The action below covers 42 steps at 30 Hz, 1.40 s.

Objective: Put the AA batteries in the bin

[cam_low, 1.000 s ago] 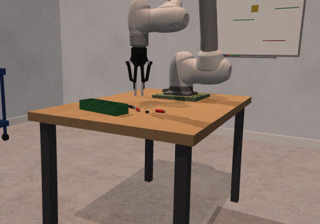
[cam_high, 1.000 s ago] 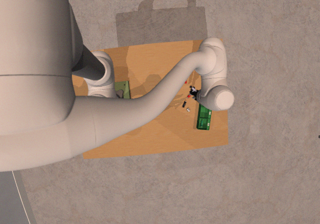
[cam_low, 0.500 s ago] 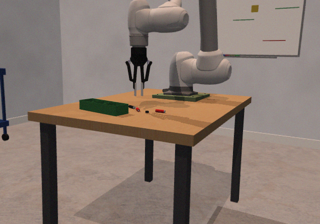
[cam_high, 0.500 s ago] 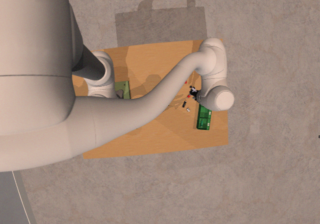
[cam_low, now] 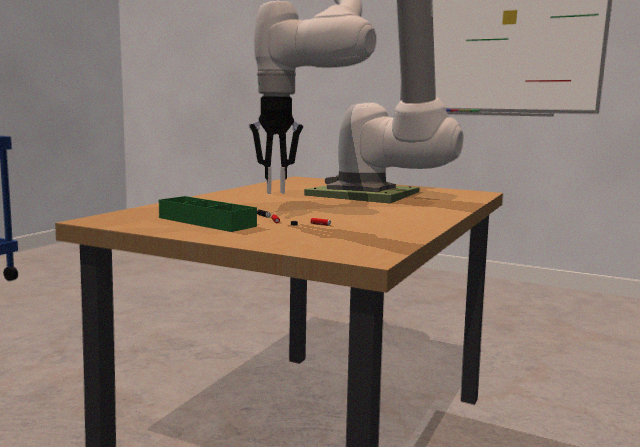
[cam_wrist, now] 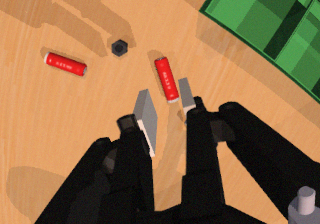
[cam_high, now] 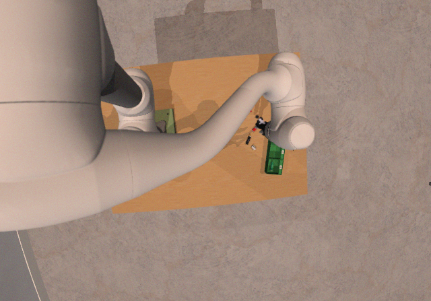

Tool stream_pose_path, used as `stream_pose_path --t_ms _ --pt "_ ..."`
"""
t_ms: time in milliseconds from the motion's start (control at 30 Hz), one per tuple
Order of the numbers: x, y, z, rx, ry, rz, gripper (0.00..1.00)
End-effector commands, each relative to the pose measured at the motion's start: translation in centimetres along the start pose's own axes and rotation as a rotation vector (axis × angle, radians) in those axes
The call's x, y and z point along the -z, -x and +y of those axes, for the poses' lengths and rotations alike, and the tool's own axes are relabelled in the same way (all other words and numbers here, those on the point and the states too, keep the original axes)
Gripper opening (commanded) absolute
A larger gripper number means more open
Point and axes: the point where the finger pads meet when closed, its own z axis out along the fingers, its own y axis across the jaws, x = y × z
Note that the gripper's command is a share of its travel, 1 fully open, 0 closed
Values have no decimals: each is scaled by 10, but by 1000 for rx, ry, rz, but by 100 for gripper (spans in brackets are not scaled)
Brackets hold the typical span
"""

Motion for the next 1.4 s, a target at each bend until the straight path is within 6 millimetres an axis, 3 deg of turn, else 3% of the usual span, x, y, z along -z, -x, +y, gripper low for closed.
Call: stream_pose_path --t_ms 0,433,1367 --pt "-15 2 3 6 2 -4 17" --pt "-57 4 2 6 2 -4 17" --pt "-57 4 1 6 2 -4 17"
